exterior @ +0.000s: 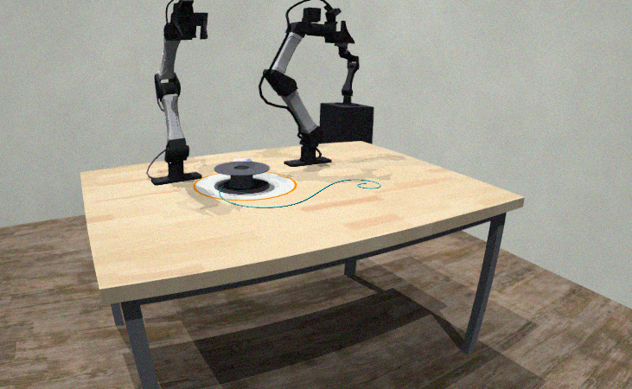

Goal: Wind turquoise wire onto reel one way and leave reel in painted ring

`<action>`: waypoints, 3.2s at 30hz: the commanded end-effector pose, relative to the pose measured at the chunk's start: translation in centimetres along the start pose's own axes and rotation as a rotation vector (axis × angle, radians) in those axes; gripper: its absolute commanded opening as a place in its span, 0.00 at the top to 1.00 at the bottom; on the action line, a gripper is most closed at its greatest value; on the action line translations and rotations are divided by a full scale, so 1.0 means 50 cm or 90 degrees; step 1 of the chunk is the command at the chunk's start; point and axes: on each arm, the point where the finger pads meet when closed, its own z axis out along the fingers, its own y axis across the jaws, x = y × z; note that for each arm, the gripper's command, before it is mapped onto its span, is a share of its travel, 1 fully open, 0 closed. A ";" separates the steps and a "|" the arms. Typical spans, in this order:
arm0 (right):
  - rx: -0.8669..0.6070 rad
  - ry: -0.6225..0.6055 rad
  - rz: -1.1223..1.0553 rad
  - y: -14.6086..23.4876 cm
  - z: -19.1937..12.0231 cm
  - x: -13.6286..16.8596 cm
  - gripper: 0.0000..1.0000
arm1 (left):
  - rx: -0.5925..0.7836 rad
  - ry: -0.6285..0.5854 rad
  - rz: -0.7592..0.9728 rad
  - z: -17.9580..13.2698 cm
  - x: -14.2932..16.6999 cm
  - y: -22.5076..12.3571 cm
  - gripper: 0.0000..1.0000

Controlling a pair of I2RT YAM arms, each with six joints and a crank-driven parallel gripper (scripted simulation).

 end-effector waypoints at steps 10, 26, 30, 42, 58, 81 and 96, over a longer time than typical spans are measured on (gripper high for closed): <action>0.005 -0.015 0.004 -0.003 0.191 0.056 0.00 | 0.000 -0.014 0.007 0.200 0.055 0.002 0.00; 0.005 -0.015 0.004 -0.004 0.392 0.282 0.00 | 0.000 -0.014 0.007 0.400 0.282 0.004 0.00; 0.005 -0.015 0.004 -0.003 0.407 0.320 0.00 | 0.000 -0.014 0.007 0.416 0.321 0.004 0.00; 0.005 -0.015 0.004 -0.003 0.413 0.337 0.00 | 0.000 -0.014 0.007 0.421 0.337 0.005 0.00; 0.005 -0.015 0.004 -0.003 0.413 0.337 0.00 | 0.000 -0.014 0.007 0.421 0.337 0.004 0.00; 0.005 -0.015 0.004 -0.003 0.413 0.337 0.00 | 0.148 0.206 -0.149 0.424 0.475 -0.240 0.14; 0.005 -0.015 0.004 -0.003 0.413 0.337 0.00 | 0.225 0.610 -0.250 0.217 0.674 -0.571 0.36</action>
